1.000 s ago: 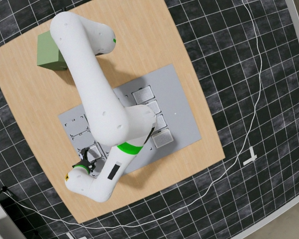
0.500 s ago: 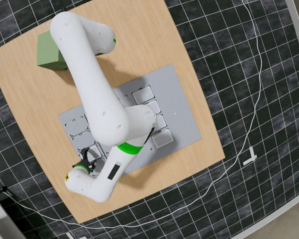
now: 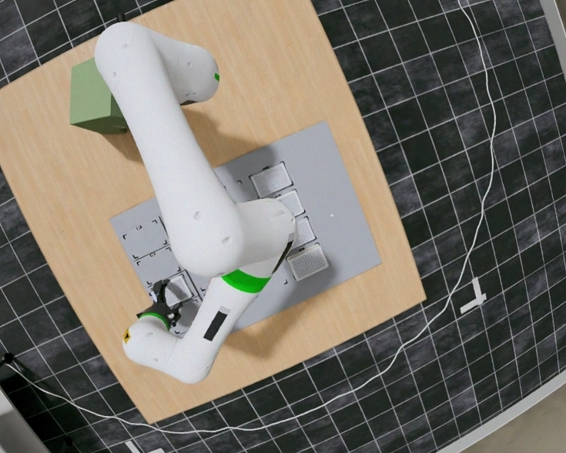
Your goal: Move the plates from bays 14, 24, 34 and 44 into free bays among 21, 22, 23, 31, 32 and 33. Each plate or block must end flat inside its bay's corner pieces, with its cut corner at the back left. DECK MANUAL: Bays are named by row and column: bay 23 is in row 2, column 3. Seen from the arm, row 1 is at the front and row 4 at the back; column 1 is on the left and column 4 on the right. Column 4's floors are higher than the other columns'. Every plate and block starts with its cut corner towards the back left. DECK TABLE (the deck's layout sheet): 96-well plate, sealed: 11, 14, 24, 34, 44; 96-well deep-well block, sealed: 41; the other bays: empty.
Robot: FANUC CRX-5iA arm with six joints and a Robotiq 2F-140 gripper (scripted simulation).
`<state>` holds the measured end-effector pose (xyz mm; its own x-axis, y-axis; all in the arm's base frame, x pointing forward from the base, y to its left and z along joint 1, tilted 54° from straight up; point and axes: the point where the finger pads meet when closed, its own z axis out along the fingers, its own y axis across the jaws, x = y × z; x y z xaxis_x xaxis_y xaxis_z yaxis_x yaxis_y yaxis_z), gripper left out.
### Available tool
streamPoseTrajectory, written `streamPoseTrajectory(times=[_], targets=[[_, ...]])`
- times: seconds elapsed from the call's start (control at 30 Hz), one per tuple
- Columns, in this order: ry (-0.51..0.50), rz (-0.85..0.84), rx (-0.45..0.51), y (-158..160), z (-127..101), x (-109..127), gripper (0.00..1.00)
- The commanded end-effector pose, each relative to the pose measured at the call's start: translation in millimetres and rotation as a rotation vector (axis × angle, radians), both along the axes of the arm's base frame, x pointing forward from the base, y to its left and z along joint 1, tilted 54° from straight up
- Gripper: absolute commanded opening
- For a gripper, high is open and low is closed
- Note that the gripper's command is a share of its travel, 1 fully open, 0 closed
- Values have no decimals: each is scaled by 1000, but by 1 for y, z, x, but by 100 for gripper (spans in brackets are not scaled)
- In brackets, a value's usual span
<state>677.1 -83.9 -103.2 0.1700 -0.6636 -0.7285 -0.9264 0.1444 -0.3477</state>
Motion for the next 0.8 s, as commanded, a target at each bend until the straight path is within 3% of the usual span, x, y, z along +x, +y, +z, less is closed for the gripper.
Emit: streamPoseTrajectory(times=[0.0, 0.77], targets=[[-1, -1, -1, -2, 1, 0, 10], [-1, -1, -1, -6, 4, -2, 10]])
